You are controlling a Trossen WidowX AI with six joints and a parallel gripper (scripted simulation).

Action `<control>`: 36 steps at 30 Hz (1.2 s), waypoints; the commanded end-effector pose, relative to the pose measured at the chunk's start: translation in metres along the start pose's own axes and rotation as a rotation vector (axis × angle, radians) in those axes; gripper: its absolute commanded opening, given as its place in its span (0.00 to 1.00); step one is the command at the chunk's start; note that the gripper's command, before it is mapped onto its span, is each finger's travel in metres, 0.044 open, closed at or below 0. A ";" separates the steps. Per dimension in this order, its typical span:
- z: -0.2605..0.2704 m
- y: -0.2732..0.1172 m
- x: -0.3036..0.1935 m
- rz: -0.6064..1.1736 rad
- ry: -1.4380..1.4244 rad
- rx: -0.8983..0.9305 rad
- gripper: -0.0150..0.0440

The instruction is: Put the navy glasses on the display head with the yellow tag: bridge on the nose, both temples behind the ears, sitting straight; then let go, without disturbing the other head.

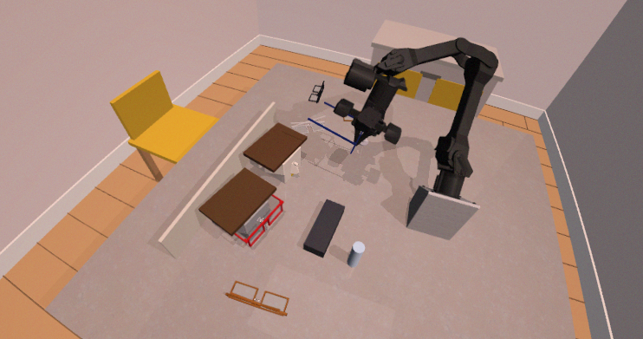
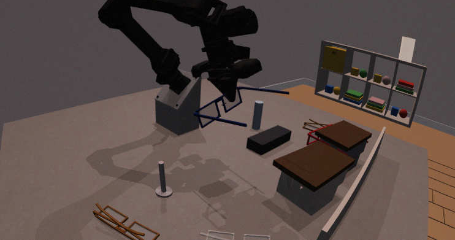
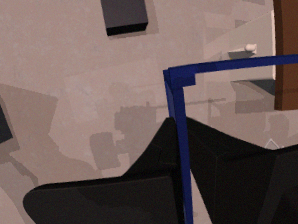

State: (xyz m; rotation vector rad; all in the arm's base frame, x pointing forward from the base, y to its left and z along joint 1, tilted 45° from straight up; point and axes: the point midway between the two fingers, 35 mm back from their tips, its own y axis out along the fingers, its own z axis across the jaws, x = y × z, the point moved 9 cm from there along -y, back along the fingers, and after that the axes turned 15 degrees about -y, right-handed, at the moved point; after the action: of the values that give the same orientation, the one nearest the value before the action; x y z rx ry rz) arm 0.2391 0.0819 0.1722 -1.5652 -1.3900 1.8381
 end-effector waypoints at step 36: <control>-0.042 0.085 0.119 0.203 0.163 0.235 0.25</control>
State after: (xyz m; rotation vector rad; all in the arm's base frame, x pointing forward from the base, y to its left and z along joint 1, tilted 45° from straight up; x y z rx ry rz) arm 0.2652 0.1485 0.0529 -1.7080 -0.9701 1.8600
